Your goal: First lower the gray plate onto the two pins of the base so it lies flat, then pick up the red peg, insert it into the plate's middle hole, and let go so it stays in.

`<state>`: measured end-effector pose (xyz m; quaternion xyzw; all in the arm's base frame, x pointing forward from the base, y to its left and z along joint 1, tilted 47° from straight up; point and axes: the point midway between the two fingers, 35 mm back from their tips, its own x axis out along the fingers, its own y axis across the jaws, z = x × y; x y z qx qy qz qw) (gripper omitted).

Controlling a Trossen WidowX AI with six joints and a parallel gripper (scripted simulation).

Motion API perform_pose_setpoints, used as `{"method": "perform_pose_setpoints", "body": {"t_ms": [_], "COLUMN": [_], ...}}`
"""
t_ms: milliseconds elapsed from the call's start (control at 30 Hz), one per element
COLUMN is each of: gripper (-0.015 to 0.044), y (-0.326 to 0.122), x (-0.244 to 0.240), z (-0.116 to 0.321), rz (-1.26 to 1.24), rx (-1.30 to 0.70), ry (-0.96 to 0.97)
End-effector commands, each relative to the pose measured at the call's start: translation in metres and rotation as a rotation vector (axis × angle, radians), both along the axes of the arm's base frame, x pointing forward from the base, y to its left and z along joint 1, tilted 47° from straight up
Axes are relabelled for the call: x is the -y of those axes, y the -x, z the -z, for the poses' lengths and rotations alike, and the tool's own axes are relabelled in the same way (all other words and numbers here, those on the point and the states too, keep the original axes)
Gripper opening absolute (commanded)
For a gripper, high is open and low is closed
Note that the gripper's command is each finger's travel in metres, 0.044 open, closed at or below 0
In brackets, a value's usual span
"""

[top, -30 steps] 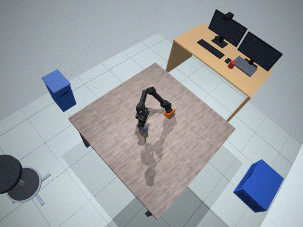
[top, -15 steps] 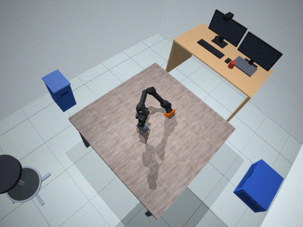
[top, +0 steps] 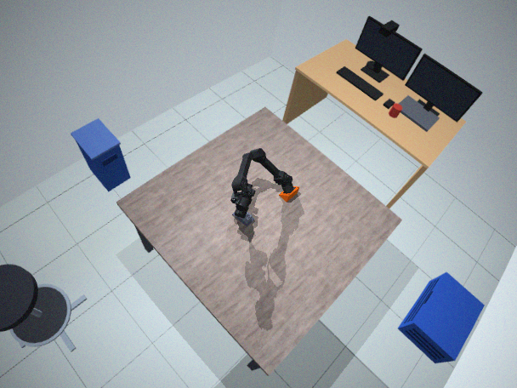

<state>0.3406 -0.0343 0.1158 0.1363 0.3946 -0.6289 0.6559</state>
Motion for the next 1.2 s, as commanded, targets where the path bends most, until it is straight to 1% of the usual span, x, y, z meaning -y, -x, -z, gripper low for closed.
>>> {"method": "perform_pose_setpoints", "body": {"t_ms": [0, 167, 333, 367, 1167], "gripper": [0.0, 0.0, 0.0131, 0.015, 0.015], "y": [-0.0001, -0.0001, -0.0001, -0.0001, -0.0001], "x": [-0.0001, -0.0001, -0.0001, -0.0001, -0.0095], "z": [-0.0001, -0.0001, -0.0001, -0.0001, -0.0072], "rz": [0.0, 0.0, 0.0, 0.0, -0.006], "rx": [0.0, 0.0, 0.0, 0.0, -0.004], "ry": [0.0, 0.0, 0.0, 0.0, 0.006]}}
